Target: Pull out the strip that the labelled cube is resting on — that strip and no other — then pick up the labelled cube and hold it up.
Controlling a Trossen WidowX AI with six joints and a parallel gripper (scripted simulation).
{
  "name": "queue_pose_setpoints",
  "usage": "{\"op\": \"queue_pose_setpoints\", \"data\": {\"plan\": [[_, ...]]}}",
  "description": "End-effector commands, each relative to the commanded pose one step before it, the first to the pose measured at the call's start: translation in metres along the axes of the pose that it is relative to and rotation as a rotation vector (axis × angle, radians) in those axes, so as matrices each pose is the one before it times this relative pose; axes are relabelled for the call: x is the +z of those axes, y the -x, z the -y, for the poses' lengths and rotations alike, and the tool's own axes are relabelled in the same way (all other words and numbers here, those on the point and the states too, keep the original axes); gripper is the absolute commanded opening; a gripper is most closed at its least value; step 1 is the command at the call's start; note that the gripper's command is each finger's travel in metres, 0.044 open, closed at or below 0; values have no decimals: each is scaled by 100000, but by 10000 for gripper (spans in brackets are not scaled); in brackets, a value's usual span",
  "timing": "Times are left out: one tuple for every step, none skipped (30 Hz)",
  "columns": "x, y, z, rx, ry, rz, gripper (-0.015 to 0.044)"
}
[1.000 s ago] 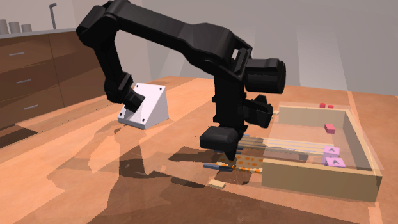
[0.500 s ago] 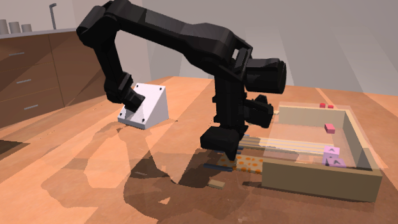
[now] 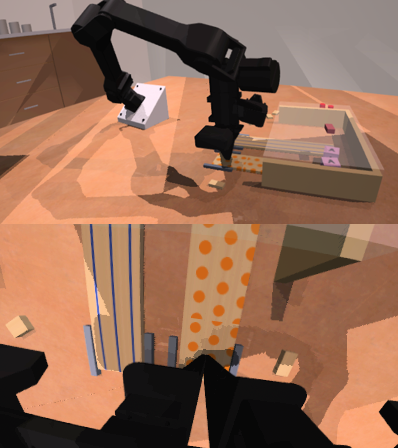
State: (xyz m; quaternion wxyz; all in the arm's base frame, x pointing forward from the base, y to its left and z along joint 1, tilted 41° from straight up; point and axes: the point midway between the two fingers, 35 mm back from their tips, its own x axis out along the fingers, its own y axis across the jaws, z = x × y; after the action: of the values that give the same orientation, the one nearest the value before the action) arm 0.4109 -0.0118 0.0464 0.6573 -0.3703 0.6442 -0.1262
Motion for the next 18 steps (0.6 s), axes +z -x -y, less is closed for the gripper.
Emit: {"op": "queue_pose_setpoints", "data": {"plan": [[-1165,-604,77,15,527,-1922,0],[-143,-7,-2,0,6,-7,0],[-146,-7,-2,0,6,-7,0],[-142,-7,-1,0,6,-7,0],[-145,-7,-2,0,6,-7,0],[-161,-8,-1,0,6,-7,0],[-165,-8,-2,0,6,-8,0],[-158,-7,-1,0,6,-7,0],[-158,-8,-1,0,6,-7,0],[-155,-7,0,0,6,-7,0],[-156,-8,-1,0,6,-7,0],[-153,-7,0,0,6,-7,0],[-154,-7,-1,0,6,-7,0],[-152,-7,0,0,6,-7,0],[-153,-7,-1,0,6,-7,0],[-150,-7,0,0,6,-7,0],[-152,-7,-1,0,6,-7,0],[-148,-7,0,0,6,-7,0]]}}
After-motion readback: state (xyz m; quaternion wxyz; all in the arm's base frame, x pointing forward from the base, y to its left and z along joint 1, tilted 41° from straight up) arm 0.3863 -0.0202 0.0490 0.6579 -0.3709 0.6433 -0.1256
